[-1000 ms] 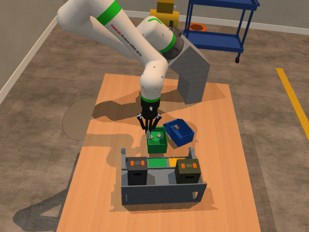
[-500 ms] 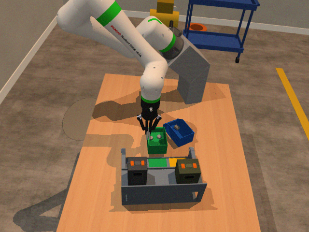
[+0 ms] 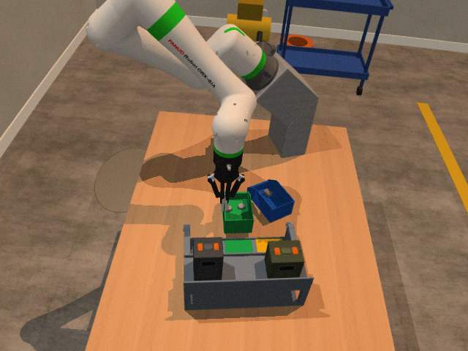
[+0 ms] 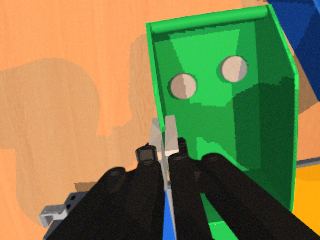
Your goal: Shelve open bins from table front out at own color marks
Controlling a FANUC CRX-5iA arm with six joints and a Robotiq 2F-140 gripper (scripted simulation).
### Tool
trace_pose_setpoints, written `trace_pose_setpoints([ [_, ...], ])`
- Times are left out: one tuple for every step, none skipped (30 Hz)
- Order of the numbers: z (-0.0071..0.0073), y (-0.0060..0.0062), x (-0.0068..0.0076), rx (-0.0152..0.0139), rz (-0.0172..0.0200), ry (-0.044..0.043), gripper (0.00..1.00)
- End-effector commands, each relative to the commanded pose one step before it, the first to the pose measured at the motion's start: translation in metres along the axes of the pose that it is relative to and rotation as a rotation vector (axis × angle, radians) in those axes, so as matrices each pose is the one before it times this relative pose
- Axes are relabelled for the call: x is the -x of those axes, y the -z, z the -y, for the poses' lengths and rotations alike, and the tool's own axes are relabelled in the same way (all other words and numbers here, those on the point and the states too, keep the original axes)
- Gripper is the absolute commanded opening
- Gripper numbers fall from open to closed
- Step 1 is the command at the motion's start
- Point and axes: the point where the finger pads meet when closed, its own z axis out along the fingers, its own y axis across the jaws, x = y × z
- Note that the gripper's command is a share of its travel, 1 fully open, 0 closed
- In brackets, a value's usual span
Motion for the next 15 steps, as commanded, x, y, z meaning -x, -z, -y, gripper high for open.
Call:
trace_pose_setpoints([
  [0.00022, 0.00049, 0.00093, 0.00012, -0.01583, 0.00008, 0.0],
  [0.0, 0.0, 0.0, 0.0, 0.0, 0.0, 0.0],
  [0.00002, 0.0002, 0.00032, 0.00006, -0.00733, -0.00002, 0.0],
  [-0.00011, 0.00025, 0.00025, 0.00029, -0.00754, 0.00007, 0.0],
  [-0.00009, 0.00025, 0.00027, 0.00025, -0.00772, 0.00006, 0.0],
  [0.00016, 0.00017, 0.00041, -0.00019, -0.00793, -0.00012, 0.0],
  [0.00003, 0.00022, 0.00033, 0.00005, -0.00773, -0.00002, 0.0],
  [-0.00009, 0.00025, 0.00025, 0.00026, -0.00739, 0.00006, 0.0],
  [-0.00013, 0.00025, 0.00022, 0.00031, -0.00696, 0.00009, 0.0],
  [0.00015, 0.00015, 0.00035, -0.00019, -0.00663, -0.00012, 0.0],
  [0.00006, 0.00016, 0.00027, -0.00003, -0.00589, -0.00005, 0.0],
  [0.0, 0.00016, 0.0002, 0.00007, -0.00506, 0.0, 0.0],
  [-0.00004, 0.00014, 0.00014, 0.00013, -0.00417, 0.00003, 0.0],
  [-0.00006, 0.00012, 0.0001, 0.00014, -0.00326, 0.00004, 0.0],
  [-0.00005, 0.00009, 0.00007, 0.00013, -0.00238, 0.00004, 0.0],
])
